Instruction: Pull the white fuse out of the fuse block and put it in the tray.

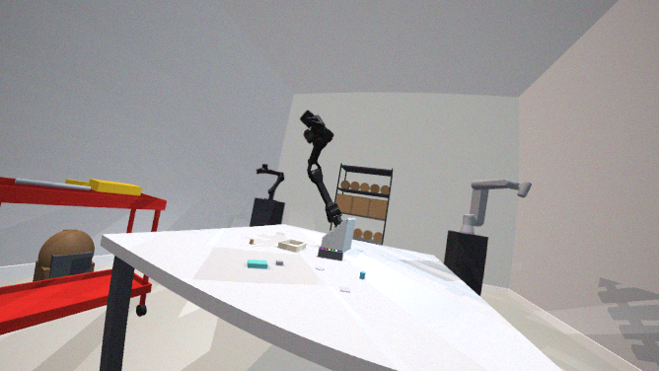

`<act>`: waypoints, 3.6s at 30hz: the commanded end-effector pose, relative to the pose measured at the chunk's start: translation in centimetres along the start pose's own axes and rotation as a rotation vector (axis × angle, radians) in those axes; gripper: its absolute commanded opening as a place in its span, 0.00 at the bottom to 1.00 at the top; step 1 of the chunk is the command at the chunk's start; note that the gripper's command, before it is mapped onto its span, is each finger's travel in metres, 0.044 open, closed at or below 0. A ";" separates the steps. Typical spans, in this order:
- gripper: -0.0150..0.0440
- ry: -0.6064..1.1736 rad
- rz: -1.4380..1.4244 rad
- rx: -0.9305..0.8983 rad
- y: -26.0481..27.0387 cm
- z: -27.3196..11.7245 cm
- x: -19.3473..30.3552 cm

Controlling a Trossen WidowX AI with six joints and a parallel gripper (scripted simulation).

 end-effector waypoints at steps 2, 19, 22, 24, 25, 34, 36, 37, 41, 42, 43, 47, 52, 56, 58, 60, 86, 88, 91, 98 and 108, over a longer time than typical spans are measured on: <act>0.36 -0.059 -0.364 0.175 -6.6 2.3 -2.2; 0.36 0.072 -1.573 1.018 -26.8 1.6 -16.1; 0.36 0.174 -1.750 1.203 -29.4 0.0 -19.1; 0.36 0.259 -1.856 1.329 -30.9 -1.2 -21.1; 0.36 0.308 -1.906 1.394 -31.5 -1.9 -22.0; 0.36 0.718 -2.135 1.816 -34.5 -6.9 -27.9; 0.36 0.718 -2.135 1.816 -34.6 -6.7 -27.9; 0.36 0.718 -2.135 1.816 -34.6 -6.7 -27.9; 0.36 0.718 -2.135 1.816 -34.7 -6.7 -28.0; 0.36 0.718 -2.135 1.816 -34.7 -6.7 -28.1; 0.36 0.718 -2.135 1.816 -34.7 -6.7 -28.2; 0.36 0.718 -2.135 1.816 -34.9 -6.6 -28.5; 0.36 0.718 -2.135 1.816 -35.2 -6.6 -29.0; 0.36 0.718 -2.135 1.816 -35.4 -6.6 -29.3; 0.36 0.718 -2.135 1.816 -35.5 -6.5 -29.5; 0.36 0.717 -2.135 1.816 -35.6 -6.5 -29.6; 0.36 0.716 -2.136 1.817 -36.4 -6.5 -31.2; 0.36 0.716 -2.136 1.818 -36.5 -6.4 -31.3; 0.36 0.716 -2.136 1.818 -36.6 -6.4 -31.5; 0.34 0.713 -2.130 1.814 -36.5 -6.4 -31.4; 0.25 0.713 -2.130 1.814 -36.5 -6.4 -31.4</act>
Point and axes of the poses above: the point midway between the two fingers, 35 mm back from their tips, its own z axis out along the fingers, its own y axis across the jaws, x = y × z, the point moved 8 cm from there along -z, back along the fingers, and after that the axes turned 7 degrees about z, right-handed, at the moved point
